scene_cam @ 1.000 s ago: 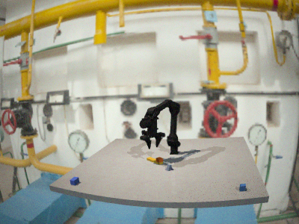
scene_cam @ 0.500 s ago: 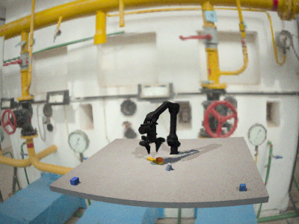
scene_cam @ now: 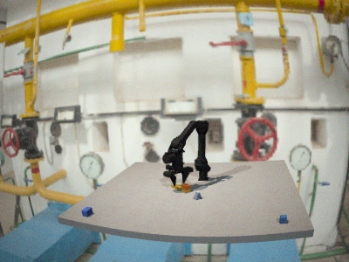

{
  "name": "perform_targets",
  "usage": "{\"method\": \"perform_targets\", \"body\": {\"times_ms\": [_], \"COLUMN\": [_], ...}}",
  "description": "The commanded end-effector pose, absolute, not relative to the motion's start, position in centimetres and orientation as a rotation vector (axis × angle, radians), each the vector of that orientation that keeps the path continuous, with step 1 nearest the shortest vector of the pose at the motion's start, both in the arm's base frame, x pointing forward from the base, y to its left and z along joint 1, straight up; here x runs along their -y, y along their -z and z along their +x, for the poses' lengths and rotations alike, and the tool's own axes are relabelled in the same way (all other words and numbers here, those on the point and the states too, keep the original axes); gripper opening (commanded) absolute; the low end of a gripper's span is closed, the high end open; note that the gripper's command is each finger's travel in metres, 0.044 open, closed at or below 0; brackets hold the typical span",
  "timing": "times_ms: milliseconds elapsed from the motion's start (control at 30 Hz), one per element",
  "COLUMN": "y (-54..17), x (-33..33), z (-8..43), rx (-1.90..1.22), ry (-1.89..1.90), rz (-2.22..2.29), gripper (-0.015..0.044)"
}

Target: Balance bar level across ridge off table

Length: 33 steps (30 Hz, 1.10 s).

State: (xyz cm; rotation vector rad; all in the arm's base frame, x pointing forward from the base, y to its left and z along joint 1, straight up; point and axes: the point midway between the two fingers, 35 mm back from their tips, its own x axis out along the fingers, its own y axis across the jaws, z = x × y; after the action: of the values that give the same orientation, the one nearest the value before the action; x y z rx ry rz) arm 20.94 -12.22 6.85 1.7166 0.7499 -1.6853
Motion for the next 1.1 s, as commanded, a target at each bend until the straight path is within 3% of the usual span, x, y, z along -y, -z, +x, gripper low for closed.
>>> {"method": "perform_targets", "body": {"times_ms": [0, 800, 1000, 1067], "y": [-6.0, -4.6, -4.7, -4.7], "x": [12.1, 12.1, 12.1, 12.1], "z": [20.8, 20.8, 20.8, 20.8], "rx": [-0.756, -0.756, -0.758, -0.758], "ry": [1.694, 1.694, 1.693, 1.693], "rz": [1.723, 1.723, 1.714, 1.714], "gripper": [0.0315, 0.0315, 0.0157, 0.0144]}}
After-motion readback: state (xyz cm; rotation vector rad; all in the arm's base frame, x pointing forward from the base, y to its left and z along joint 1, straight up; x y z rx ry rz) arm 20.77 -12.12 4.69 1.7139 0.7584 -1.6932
